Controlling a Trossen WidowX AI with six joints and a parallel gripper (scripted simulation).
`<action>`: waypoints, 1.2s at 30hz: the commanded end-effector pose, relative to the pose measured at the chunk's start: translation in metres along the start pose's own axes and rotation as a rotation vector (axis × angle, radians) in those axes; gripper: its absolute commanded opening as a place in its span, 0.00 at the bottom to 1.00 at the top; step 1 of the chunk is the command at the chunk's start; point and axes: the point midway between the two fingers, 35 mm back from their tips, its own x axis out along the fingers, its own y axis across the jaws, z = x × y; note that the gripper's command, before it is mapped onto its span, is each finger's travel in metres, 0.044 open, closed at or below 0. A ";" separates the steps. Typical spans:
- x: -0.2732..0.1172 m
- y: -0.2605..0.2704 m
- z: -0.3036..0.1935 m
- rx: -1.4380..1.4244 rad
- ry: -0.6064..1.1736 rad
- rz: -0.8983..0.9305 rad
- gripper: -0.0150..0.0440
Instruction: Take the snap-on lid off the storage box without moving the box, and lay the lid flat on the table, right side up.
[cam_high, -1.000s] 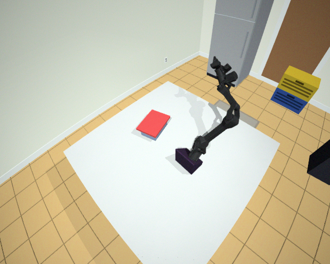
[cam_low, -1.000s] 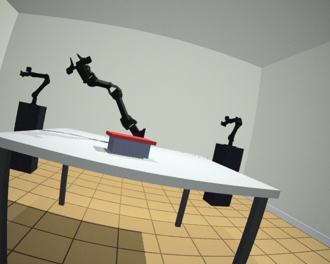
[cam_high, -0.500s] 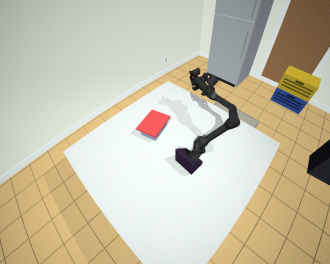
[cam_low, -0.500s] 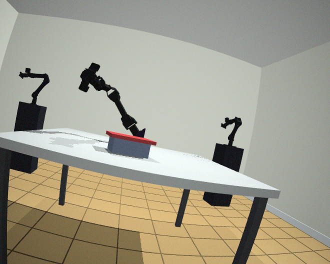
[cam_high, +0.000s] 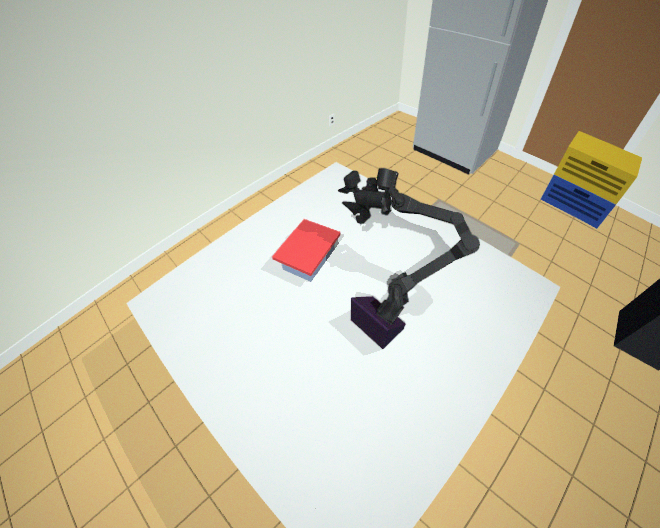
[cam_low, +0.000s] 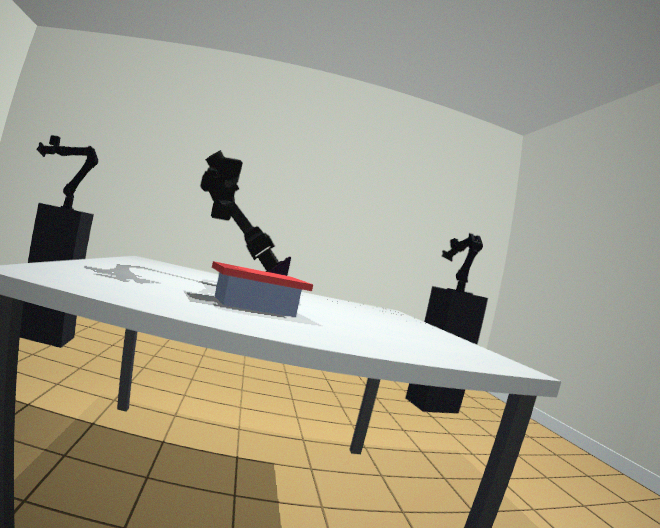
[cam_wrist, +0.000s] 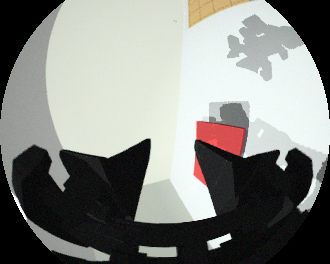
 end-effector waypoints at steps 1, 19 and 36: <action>-0.003 -0.033 -0.047 -0.012 0.068 -0.133 0.65; -0.022 -0.091 -0.112 -0.111 0.138 -0.336 0.65; 0.007 -0.155 -0.110 -0.112 0.136 -0.336 0.65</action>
